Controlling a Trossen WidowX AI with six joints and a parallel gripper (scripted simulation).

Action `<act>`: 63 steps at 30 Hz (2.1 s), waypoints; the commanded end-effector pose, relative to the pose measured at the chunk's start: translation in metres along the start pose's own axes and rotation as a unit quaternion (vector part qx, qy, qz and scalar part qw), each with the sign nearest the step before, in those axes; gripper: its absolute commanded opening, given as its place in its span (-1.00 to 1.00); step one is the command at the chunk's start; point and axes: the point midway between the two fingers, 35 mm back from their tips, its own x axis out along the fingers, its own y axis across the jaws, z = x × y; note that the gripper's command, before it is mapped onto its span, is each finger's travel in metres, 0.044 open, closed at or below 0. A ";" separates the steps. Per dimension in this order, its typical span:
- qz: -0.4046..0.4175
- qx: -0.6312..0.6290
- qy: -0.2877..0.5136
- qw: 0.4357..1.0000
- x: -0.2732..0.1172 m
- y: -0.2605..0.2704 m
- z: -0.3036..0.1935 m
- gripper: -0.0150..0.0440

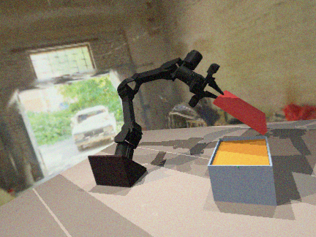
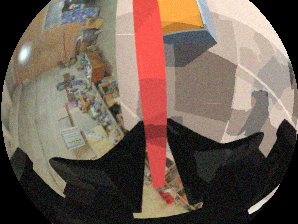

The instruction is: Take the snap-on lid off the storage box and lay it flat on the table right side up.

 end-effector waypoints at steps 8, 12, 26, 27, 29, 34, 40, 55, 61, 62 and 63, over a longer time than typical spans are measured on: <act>0.010 0.000 0.002 1.000 -0.007 0.002 -0.026 -0.49; 0.010 0.000 0.002 1.000 -0.008 0.001 -0.034 -0.49; 0.011 0.000 0.003 1.000 -0.012 -0.001 -0.062 -0.49; 0.011 0.000 0.003 1.000 -0.012 -0.001 -0.062 -0.49; 0.011 0.000 0.003 1.000 -0.012 -0.002 -0.061 -0.49; 0.011 0.000 0.003 1.000 -0.009 -0.005 -0.059 -0.49; 0.011 0.000 0.003 1.000 -0.004 -0.011 -0.056 -0.49; 0.011 0.000 0.003 1.000 0.004 -0.020 -0.056 -0.49; 0.011 0.000 0.004 1.000 0.007 -0.024 -0.056 -0.49; 0.011 0.000 0.004 1.000 0.007 -0.024 -0.056 -0.49; 0.011 0.000 0.004 1.000 0.008 -0.025 -0.056 -0.49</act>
